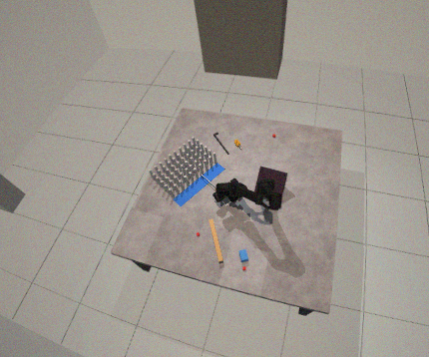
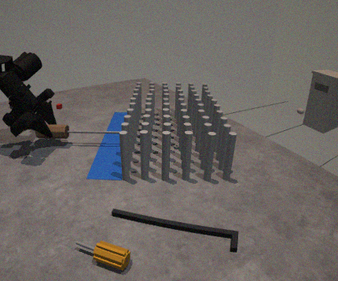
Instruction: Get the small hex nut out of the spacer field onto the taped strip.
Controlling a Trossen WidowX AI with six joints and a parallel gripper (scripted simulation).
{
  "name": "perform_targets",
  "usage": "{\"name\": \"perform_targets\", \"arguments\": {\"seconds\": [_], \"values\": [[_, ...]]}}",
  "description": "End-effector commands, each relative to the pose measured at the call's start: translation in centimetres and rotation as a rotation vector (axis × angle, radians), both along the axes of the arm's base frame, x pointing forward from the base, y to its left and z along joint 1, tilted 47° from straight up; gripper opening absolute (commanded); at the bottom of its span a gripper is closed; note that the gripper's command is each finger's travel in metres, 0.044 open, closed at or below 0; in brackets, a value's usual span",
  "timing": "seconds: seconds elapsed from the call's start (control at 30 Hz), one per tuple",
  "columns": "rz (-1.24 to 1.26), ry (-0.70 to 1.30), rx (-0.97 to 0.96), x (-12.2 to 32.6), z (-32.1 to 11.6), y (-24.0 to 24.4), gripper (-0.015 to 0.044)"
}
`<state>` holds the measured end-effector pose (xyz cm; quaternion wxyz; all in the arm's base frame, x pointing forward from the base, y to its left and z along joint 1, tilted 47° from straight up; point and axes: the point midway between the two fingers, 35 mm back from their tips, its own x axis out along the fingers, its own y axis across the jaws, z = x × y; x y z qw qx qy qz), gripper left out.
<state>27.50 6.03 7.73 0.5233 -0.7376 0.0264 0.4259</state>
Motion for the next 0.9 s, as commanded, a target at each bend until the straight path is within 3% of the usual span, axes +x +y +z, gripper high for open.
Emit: {"name": "perform_targets", "arguments": {"seconds": [0.0, 0.87], "values": [[0.001, -0.012, -0.003, 0.3, 0.2, -0.1, 0.0000], [0.002, -0.013, -0.003, 1.3, -0.1, -0.6, 0.0000]]}}
